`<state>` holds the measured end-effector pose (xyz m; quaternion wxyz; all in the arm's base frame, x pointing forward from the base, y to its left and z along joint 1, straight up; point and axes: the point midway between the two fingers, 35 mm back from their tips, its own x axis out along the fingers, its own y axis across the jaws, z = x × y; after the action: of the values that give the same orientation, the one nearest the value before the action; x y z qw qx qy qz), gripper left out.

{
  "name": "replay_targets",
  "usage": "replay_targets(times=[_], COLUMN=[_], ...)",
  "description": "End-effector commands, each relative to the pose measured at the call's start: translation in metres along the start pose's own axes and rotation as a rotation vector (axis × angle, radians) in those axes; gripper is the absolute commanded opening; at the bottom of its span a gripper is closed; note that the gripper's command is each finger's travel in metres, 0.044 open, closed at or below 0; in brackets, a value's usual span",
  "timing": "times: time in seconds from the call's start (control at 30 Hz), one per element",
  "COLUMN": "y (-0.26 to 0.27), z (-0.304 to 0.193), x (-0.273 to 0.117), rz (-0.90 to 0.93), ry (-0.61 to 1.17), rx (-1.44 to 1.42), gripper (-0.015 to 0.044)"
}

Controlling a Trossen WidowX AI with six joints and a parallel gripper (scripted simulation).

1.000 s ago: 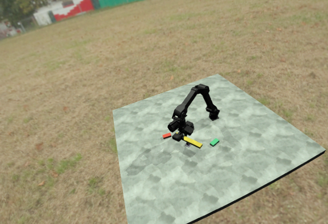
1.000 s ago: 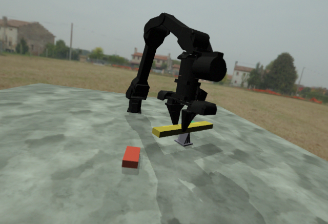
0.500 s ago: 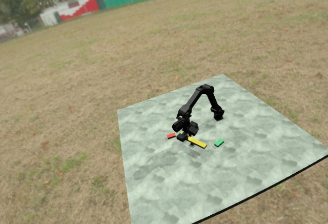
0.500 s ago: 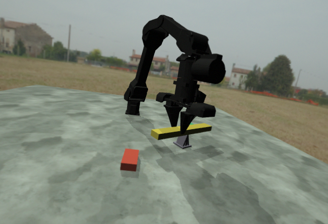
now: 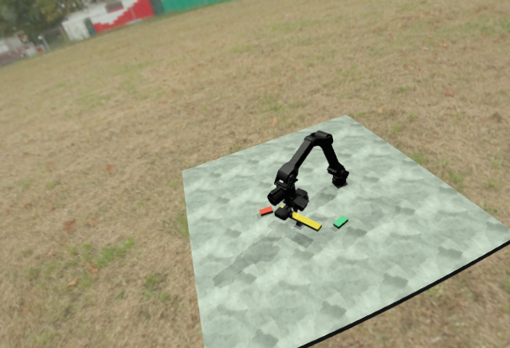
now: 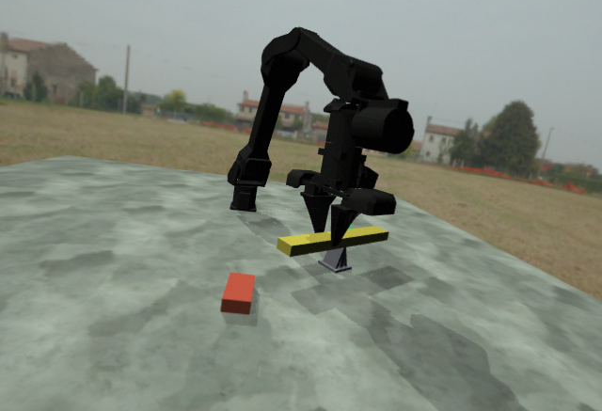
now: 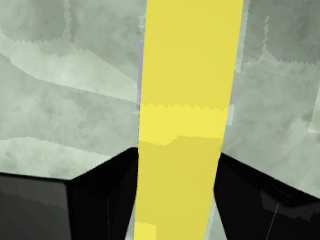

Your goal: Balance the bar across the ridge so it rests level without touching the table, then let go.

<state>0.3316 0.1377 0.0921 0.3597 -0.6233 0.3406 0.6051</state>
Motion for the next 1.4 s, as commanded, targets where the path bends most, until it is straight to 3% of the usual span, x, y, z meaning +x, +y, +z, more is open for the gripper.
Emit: replay_targets(times=[0.0,0.53,0.77,1.37], y=[0.0,0.0,0.0,0.0], z=[0.0,0.0,0.0,0.0], x=[0.0,0.0,0.0,0.0], rz=[0.0,0.0,0.0,0.0], ry=[0.0,0.0,0.0,0.0], rx=[0.0,0.0,0.0,0.0], gripper=[0.0,0.0,0.0167,0.0168])
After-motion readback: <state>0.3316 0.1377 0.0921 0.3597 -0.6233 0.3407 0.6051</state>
